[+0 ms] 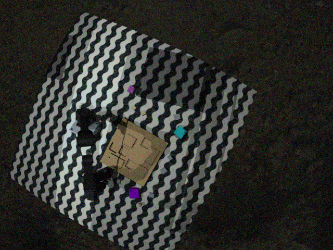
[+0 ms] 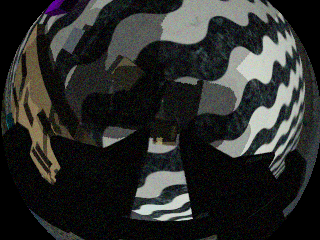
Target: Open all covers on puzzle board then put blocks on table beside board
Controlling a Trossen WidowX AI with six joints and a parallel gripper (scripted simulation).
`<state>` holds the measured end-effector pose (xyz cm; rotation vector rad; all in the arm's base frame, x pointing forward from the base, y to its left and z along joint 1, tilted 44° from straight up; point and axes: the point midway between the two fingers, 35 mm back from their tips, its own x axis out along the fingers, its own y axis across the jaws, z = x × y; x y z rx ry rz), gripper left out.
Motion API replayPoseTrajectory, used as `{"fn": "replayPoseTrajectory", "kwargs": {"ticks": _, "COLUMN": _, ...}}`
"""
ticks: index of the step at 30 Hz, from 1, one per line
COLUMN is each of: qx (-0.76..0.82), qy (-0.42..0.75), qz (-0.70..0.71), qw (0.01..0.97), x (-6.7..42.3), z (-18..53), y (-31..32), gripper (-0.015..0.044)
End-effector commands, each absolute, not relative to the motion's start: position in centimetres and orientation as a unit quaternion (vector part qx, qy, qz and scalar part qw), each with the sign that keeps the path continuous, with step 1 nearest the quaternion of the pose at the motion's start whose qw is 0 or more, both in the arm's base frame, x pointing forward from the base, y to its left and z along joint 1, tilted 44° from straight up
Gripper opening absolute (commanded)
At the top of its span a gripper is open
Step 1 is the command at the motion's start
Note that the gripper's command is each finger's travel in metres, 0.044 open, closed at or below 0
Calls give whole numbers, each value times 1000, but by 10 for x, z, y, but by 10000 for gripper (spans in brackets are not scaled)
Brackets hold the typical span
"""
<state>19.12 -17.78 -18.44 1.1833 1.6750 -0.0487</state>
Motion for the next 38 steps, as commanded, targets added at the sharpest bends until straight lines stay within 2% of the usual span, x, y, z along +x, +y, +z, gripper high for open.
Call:
{"fn": "replayPoseTrajectory", "kwargs": {"ticks": 1, "qx": 493, "qy": 698, "qz": -20, "qw": 519, "x": 191, "z": -184, "y": -178, "gripper": 211}}
{"fn": "replayPoseTrajectory", "kwargs": {"ticks": 10, "qx": 493, "qy": 698, "qz": -20, "qw": 519, "x": 191, "z": -183, "y": -180, "gripper": 440}}
{"fn": "replayPoseTrajectory", "kwargs": {"ticks": 35, "qx": 496, "qy": 699, "qz": -21, "qw": 515, "x": 188, "z": -127, "y": -228, "gripper": 440}}
{"fn": "replayPoseTrajectory", "kwargs": {"ticks": 38, "qx": 494, "qy": 688, "qz": -61, "qw": 528, "x": 204, "z": -119, "y": -228, "gripper": 440}}
